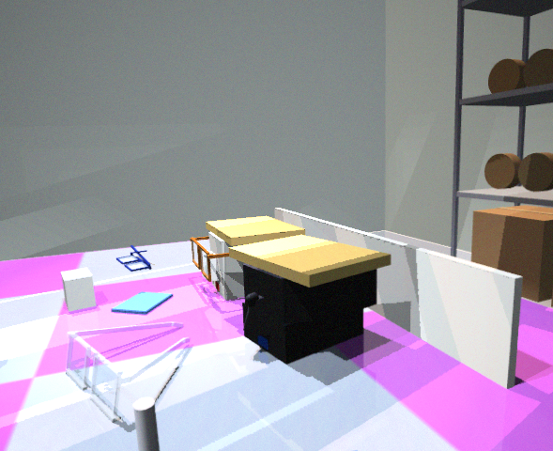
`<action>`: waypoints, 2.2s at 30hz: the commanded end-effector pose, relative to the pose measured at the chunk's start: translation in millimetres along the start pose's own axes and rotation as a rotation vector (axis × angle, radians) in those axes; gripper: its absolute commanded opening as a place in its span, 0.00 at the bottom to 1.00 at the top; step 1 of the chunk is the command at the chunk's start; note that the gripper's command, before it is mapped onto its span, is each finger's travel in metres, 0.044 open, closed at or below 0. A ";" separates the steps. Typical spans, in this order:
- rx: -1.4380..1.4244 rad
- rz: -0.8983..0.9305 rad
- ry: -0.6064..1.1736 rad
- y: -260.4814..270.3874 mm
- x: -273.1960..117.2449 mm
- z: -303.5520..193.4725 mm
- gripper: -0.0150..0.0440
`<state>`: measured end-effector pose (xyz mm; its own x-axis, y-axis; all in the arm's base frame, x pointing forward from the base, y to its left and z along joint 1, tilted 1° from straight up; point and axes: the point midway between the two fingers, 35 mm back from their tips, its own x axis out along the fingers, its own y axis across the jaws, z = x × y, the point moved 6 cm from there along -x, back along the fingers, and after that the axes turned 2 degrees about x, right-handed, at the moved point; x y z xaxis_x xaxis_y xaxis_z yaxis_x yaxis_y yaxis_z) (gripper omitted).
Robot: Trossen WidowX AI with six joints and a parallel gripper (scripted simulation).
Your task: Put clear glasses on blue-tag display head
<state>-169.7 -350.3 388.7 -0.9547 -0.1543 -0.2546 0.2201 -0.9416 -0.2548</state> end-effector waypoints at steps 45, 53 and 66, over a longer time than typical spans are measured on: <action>-1.238 1.297 0.702 -115.4 -398.0 -464.2 0.59; -1.339 1.263 0.723 -148.9 -385.1 -482.0 0.59; -1.339 1.263 0.723 -148.6 -384.9 -482.8 0.46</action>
<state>261.9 -7.0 75.1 0.0082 0.0125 -0.9999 0.9008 0.4341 0.0128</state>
